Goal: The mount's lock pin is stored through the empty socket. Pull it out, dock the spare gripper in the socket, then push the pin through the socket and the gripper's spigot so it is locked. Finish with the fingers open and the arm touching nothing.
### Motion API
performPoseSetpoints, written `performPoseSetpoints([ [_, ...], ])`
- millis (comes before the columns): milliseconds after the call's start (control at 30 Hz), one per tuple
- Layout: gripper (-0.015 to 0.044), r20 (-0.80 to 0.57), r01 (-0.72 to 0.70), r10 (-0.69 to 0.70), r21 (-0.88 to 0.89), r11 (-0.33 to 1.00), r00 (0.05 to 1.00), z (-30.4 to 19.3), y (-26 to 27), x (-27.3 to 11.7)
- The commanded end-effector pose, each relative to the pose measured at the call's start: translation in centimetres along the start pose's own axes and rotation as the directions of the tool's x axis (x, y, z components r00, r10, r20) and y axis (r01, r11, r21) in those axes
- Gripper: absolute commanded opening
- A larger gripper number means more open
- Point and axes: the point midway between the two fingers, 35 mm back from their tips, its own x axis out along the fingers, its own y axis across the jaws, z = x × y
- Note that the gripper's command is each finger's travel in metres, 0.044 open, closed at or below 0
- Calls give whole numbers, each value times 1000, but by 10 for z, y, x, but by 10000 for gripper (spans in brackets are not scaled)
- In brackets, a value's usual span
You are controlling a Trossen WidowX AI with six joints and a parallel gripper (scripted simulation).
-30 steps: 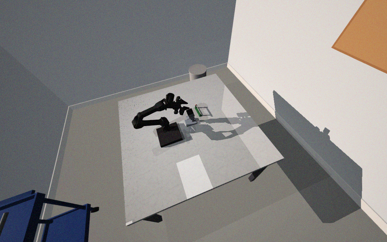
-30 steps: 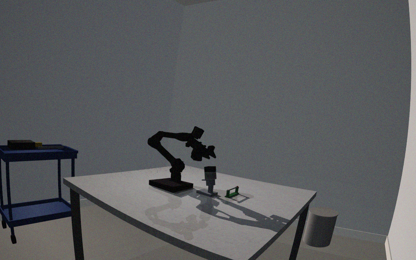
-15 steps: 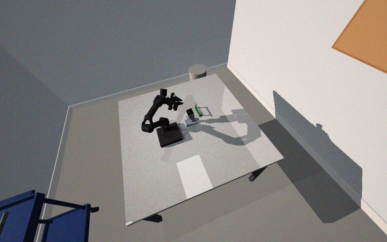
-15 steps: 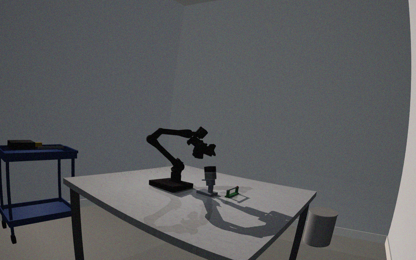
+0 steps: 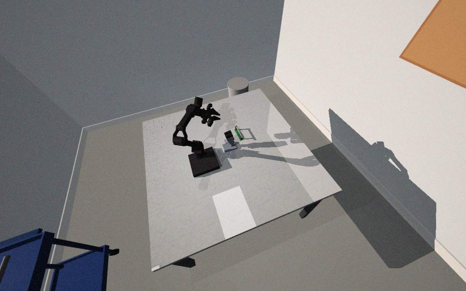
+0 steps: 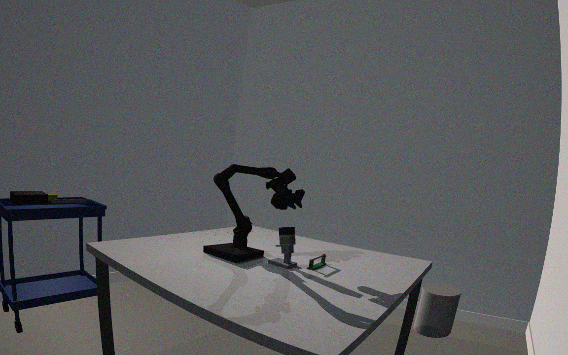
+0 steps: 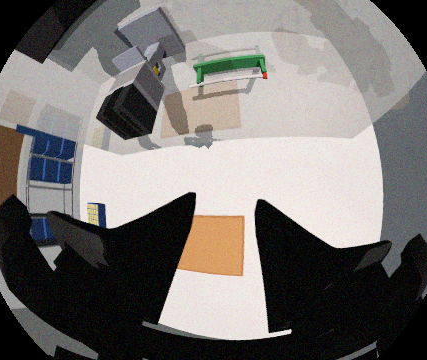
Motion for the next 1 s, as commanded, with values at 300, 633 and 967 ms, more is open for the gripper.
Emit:
performPoseSetpoints([
  [300, 180, 415, -443, 281, 368, 818, 865, -13, -27, 89],
  [633, 180, 726, -806, 361, 472, 358, 585, -4, -15, 182],
  [967, 180, 767, -845, 356, 464, 266, 534, 10, -12, 196],
])
